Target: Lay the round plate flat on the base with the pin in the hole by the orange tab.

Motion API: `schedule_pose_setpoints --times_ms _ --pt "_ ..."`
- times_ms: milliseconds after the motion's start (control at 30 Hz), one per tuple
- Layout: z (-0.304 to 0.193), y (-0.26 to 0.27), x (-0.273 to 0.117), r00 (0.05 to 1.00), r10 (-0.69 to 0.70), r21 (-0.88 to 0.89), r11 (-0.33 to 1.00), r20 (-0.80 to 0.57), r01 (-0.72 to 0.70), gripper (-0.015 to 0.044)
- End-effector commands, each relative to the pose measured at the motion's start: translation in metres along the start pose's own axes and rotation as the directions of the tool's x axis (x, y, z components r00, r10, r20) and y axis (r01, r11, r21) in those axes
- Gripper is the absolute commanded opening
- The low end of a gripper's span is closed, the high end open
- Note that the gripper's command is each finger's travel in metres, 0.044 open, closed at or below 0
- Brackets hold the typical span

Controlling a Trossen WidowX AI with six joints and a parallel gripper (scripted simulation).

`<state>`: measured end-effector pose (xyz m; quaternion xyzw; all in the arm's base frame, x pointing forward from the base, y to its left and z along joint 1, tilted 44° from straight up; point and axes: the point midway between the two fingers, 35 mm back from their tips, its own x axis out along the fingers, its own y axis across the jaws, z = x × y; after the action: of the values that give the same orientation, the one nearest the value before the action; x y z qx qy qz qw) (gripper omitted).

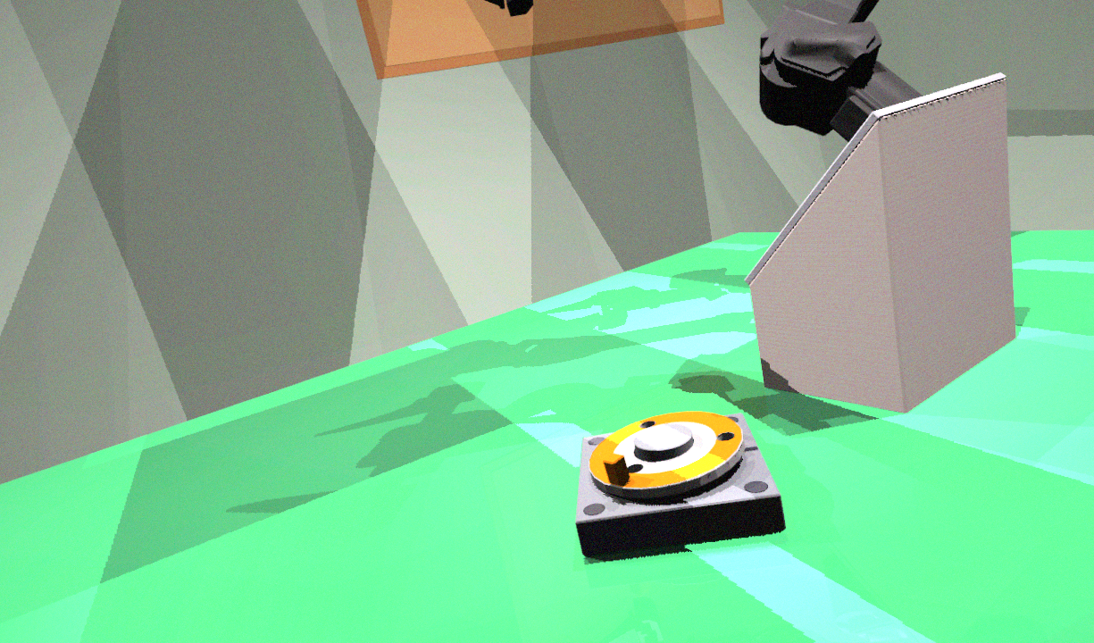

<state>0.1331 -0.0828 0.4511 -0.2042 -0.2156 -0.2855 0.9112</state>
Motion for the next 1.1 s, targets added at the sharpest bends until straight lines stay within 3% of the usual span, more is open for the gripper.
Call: schedule_pose_setpoints --times_ms 0,233,300,467,600,767,833,1033,1067 --pt "-0.002 0.0 0.002 1.0 0.001 0.005 1.0 -0.01 -0.001 0.0374" --pt "-0.099 0.025 0.053 0.926 0.068 0.139 0.99 -0.372 -0.017 0.019" --pt "-0.111 0.036 0.054 0.908 0.109 0.17 0.984 -0.405 -0.042 0.0137" --pt "-0.185 0.079 0.063 0.748 0.189 0.227 0.972 -0.636 -0.053 0.0006" --pt "-0.221 0.099 0.062 0.645 0.193 0.213 0.976 -0.739 -0.048 0.0" --pt "-0.287 0.139 0.046 0.415 0.16 0.141 0.987 -0.896 -0.077 0.0" --pt "-0.295 0.144 0.043 0.385 0.151 0.128 0.988 -0.91 -0.085 0.0" --pt "-0.357 0.185 0.004 0.141 0.026 -0.004 0.979 -0.99 -0.203 0.0" --pt "-0.359 0.186 0.003 0.136 0.021 -0.007 0.978 -0.991 -0.207 0.0"
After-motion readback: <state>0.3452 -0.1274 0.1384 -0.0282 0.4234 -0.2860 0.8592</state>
